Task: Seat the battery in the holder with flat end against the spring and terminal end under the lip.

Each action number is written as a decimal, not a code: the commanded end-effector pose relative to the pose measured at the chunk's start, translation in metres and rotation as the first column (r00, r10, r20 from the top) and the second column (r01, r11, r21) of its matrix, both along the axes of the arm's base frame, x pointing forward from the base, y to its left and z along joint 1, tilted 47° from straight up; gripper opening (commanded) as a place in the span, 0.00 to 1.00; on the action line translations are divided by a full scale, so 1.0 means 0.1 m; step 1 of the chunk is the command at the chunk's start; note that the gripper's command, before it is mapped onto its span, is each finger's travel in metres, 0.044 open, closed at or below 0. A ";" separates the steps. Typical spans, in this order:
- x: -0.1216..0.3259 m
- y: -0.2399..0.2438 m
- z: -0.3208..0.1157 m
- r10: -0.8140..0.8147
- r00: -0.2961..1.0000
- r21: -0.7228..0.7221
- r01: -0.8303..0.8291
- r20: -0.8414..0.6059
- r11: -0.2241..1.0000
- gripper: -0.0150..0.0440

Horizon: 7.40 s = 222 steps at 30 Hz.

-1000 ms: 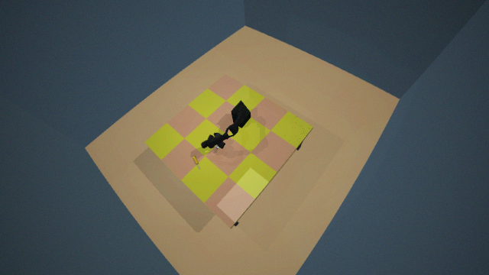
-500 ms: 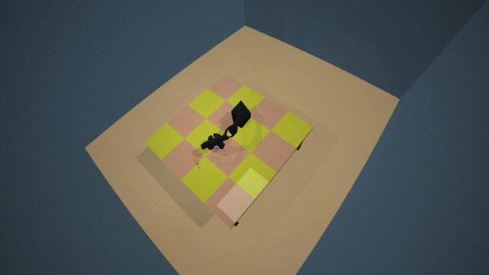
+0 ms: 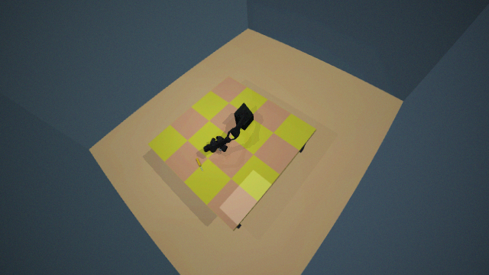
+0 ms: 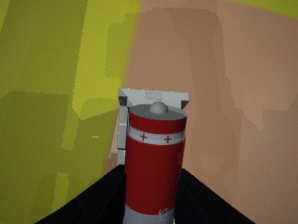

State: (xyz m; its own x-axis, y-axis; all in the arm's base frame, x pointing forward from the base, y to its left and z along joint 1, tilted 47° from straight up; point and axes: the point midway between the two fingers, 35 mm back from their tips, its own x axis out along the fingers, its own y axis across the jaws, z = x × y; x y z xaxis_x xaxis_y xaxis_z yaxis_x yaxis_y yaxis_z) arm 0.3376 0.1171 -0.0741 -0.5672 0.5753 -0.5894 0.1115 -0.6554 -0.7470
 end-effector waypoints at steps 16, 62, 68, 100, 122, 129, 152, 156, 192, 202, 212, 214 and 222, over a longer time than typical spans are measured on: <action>0.09 0.01 0.00 0.007 1.000 -0.001 -0.007 0.002 1.000 0.37; 0.20 0.03 -0.03 -0.022 0.999 -0.009 0.022 0.049 1.000 0.37; 0.20 0.03 -0.04 -0.037 0.997 -0.009 0.037 0.066 0.999 0.37; 0.18 0.05 -0.10 -0.116 0.982 -0.002 0.117 0.148 0.993 0.37; 0.15 0.06 -0.11 -0.170 0.966 0.008 0.172 0.194 0.985 0.37; 0.13 0.07 -0.11 -0.186 0.960 0.012 0.188 0.208 0.982 0.37; 0.08 0.08 -0.10 -0.238 0.937 0.024 0.240 0.257 0.970 0.37; 0.07 0.08 -0.10 -0.248 0.932 0.027 0.250 0.266 0.968 0.37; 0.00 0.10 -0.10 -0.335 0.876 0.058 0.336 0.348 0.940 0.37; -0.02 0.11 -0.10 -0.356 0.858 0.068 0.358 0.370 0.931 0.37; -0.06 0.10 -0.10 -0.361 0.854 0.069 0.362 0.375 0.929 0.37; -0.07 0.10 -0.10 -0.362 0.853 0.069 0.363 0.376 0.929 0.37; -0.12 0.08 -0.09 -0.365 0.850 0.070 0.367 0.380 0.927 0.37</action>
